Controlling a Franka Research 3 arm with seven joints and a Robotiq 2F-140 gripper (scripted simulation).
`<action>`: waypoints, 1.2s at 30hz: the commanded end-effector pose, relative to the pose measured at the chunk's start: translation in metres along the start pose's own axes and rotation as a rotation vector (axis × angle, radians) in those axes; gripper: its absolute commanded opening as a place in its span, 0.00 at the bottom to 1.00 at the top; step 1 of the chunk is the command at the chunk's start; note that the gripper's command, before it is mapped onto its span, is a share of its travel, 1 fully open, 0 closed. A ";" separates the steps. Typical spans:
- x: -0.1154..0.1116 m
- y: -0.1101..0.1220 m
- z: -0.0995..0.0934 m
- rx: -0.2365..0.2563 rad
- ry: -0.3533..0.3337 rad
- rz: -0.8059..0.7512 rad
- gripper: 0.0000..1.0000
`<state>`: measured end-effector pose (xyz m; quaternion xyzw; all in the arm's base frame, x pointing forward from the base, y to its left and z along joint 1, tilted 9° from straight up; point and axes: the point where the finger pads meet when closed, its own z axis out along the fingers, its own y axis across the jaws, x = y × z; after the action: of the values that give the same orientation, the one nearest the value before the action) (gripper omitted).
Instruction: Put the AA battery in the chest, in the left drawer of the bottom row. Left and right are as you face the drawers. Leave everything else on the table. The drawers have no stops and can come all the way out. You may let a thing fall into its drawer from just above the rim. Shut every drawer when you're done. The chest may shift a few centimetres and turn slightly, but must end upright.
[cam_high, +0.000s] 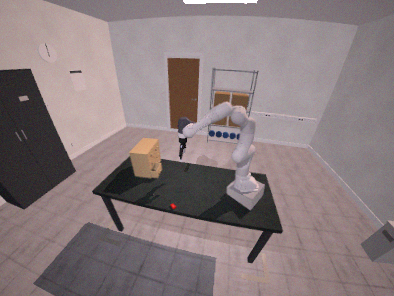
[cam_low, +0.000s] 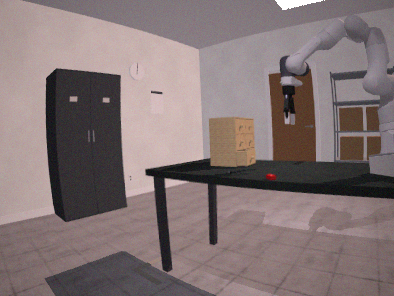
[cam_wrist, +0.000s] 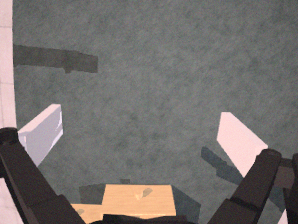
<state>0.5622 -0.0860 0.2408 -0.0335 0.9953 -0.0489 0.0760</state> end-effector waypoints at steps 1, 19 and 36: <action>-0.008 0.001 0.002 -0.003 -0.048 -0.020 1.00; -0.035 0.002 0.030 -0.006 -0.334 -0.019 1.00; -0.057 0.000 0.048 -0.010 -0.547 -0.019 1.00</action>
<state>0.6121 -0.0792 0.1920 -0.0205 0.9542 -0.0334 0.2967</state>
